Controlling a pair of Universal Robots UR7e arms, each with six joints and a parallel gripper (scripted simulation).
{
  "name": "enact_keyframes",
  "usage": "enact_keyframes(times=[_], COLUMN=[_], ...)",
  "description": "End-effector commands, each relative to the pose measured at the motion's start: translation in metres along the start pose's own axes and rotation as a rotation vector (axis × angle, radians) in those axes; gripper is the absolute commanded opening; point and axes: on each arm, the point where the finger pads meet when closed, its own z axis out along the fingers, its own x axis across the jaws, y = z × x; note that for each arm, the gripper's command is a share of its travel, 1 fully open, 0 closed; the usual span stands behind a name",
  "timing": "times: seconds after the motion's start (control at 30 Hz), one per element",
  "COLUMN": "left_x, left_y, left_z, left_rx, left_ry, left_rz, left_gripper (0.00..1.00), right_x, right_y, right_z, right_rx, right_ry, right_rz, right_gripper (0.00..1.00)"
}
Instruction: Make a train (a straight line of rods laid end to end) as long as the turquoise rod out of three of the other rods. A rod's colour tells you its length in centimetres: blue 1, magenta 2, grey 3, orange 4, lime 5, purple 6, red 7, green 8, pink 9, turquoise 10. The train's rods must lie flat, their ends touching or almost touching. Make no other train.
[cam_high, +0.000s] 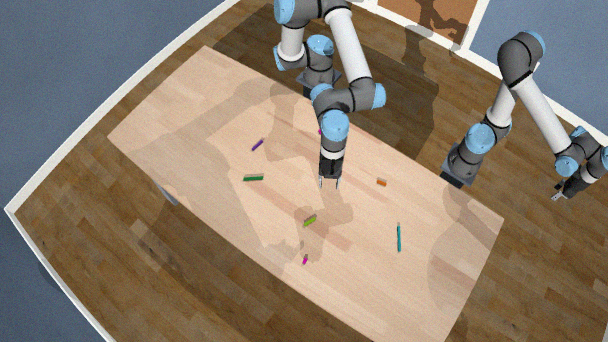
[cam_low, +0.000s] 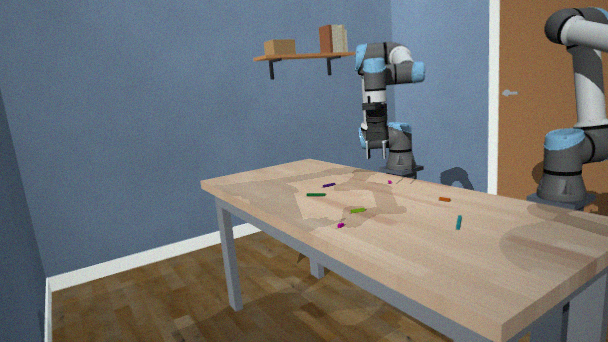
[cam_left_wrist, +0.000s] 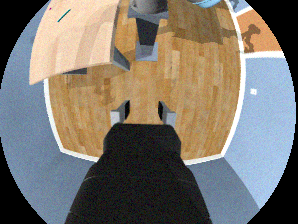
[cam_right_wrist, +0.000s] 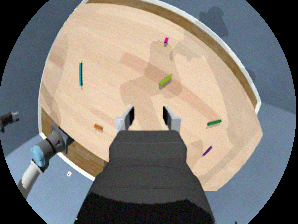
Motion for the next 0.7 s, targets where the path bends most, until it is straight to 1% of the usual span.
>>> enact_keyframes(times=[0.0,0.2,0.4,0.5,0.57,0.67], left_x=[0.000,0.000,0.000,0.000,0.000,0.000], left_y=[0.000,0.000,0.000,0.000,0.000,0.000], left_z=[0.000,0.000,0.000,0.000,0.000,0.000], left_rx=[-0.001,-0.001,-0.001,-0.001,-0.001,-0.001], left_ry=[0.000,0.000,0.000,0.000,0.000,0.000], left_rz=[0.000,0.000,0.000,0.000,0.000,0.000], left_gripper=[1.00,1.00,1.00,1.00,1.00,1.00], right_x=[0.001,0.010,0.021,0.028,0.028,0.034], right_y=[-0.041,-0.092,-0.135,-0.153,-0.153,-0.168], right_z=[0.003,0.018,0.037,0.048,0.048,0.058], right_rx=[-0.010,-0.010,-0.010,-0.010,-0.010,-0.009], right_ry=[0.001,0.001,0.001,0.002,0.002,0.002], right_rz=[0.045,0.120,0.189,0.220,0.220,0.248], right_gripper=[1.00,1.00,1.00,1.00,1.00,1.00])
